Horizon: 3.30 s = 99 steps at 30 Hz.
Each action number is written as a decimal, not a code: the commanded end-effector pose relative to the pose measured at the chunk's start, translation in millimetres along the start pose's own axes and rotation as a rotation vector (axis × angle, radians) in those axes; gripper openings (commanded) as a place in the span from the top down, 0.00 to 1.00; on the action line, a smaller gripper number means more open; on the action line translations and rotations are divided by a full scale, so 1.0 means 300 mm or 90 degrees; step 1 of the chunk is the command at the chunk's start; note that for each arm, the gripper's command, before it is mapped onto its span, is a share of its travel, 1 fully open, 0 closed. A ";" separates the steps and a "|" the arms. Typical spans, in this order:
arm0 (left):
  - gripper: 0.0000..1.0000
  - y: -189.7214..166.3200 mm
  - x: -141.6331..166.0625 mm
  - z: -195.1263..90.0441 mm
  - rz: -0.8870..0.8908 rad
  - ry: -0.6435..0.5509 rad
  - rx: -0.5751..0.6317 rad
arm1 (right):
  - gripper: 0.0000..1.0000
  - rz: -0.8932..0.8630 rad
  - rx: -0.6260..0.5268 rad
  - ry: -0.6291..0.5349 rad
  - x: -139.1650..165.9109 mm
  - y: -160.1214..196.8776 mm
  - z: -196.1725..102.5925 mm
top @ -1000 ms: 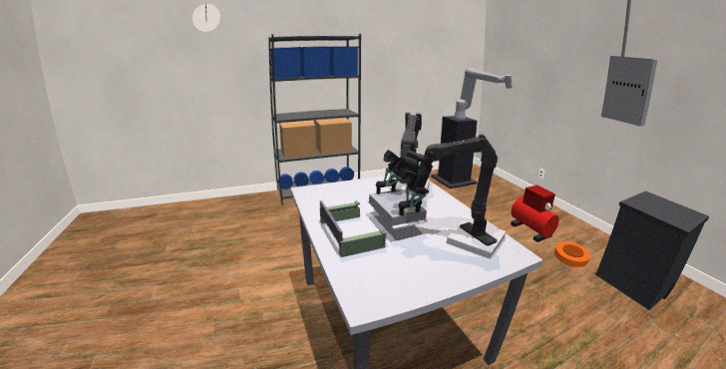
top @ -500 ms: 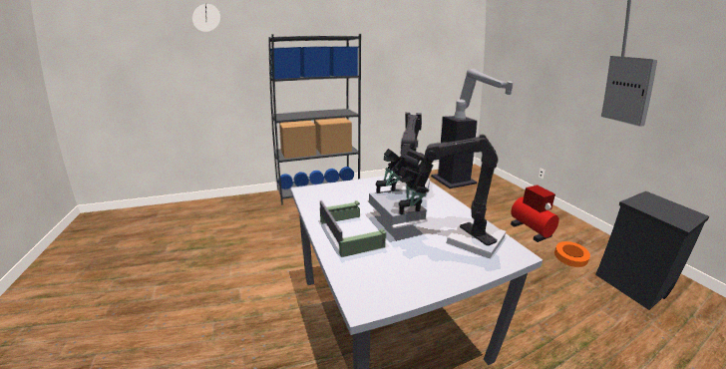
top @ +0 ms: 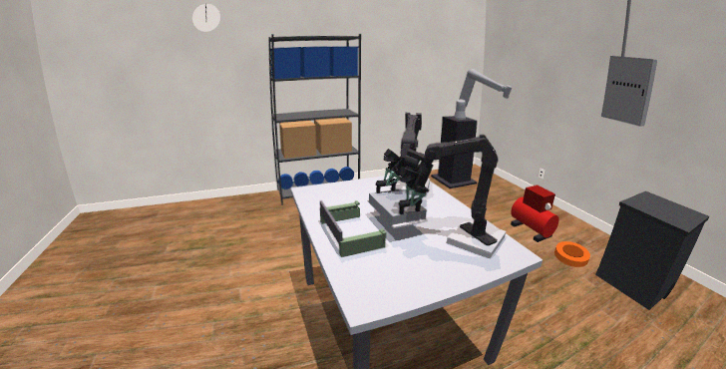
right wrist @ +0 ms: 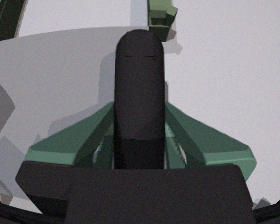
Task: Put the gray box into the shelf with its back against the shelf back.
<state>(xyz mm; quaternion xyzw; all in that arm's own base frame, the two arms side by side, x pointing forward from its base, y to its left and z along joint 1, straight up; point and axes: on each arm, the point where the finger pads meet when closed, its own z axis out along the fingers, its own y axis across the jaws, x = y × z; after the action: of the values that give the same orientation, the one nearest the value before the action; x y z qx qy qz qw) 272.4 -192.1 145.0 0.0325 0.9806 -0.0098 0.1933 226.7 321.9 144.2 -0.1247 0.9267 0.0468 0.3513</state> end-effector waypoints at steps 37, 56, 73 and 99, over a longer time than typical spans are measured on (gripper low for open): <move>0.86 -0.025 -0.131 -0.107 -0.019 -0.104 0.050 | 0.86 0.049 -0.035 -0.108 -0.187 0.018 -0.113; 0.86 -0.026 -0.136 -0.136 -0.014 -0.108 0.049 | 0.86 0.055 -0.031 -0.114 -0.211 0.008 -0.121; 0.86 -0.023 -0.127 -0.110 -0.015 -0.101 0.047 | 0.86 0.056 -0.032 -0.101 -0.190 0.009 -0.102; 0.86 -0.015 -0.109 -0.067 -0.006 -0.082 0.027 | 0.86 0.051 -0.023 -0.083 -0.136 0.012 -0.044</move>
<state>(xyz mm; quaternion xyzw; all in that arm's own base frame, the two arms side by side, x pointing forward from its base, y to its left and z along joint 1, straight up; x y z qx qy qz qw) 272.0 -191.0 140.5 0.0319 0.9812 -0.0081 0.1902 226.0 322.8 139.3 -0.1245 0.9284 0.0487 0.3467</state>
